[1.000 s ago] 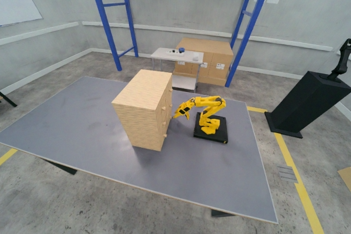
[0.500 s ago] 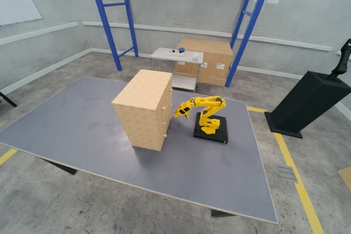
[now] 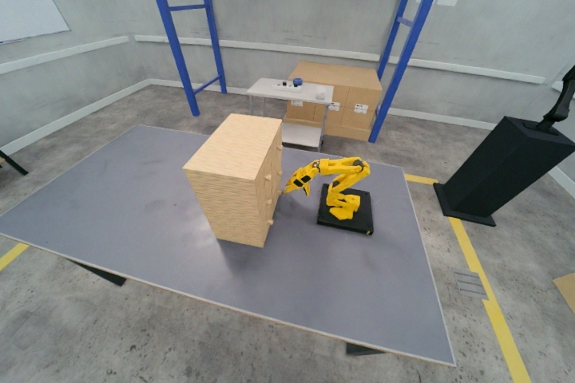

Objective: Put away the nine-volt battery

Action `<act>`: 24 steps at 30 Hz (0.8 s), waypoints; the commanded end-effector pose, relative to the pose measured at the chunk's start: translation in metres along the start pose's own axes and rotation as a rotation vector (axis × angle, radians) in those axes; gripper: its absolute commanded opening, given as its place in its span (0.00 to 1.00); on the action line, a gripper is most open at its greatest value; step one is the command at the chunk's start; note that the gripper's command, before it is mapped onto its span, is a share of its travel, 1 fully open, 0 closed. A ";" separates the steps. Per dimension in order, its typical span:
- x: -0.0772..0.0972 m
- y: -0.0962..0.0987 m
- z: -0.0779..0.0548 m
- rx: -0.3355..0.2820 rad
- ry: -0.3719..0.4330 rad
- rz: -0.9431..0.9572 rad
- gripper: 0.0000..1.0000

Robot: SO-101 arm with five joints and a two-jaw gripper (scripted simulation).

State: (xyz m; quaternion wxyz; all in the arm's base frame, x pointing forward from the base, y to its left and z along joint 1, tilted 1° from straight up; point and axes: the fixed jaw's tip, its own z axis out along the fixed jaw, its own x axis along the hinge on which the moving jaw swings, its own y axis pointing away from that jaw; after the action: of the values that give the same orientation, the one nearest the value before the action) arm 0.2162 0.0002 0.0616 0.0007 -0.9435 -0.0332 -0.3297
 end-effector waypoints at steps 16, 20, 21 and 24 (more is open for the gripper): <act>-0.008 0.002 0.003 -0.007 -0.021 0.005 0.21; -0.008 0.003 0.003 -0.007 -0.021 0.005 0.21; -0.008 0.003 0.003 -0.007 -0.021 0.005 0.21; -0.009 0.003 0.003 -0.007 -0.021 0.006 0.21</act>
State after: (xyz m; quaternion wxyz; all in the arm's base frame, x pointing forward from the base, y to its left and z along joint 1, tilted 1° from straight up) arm 0.2140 -0.0007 0.0574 0.0000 -0.9450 -0.0314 -0.3256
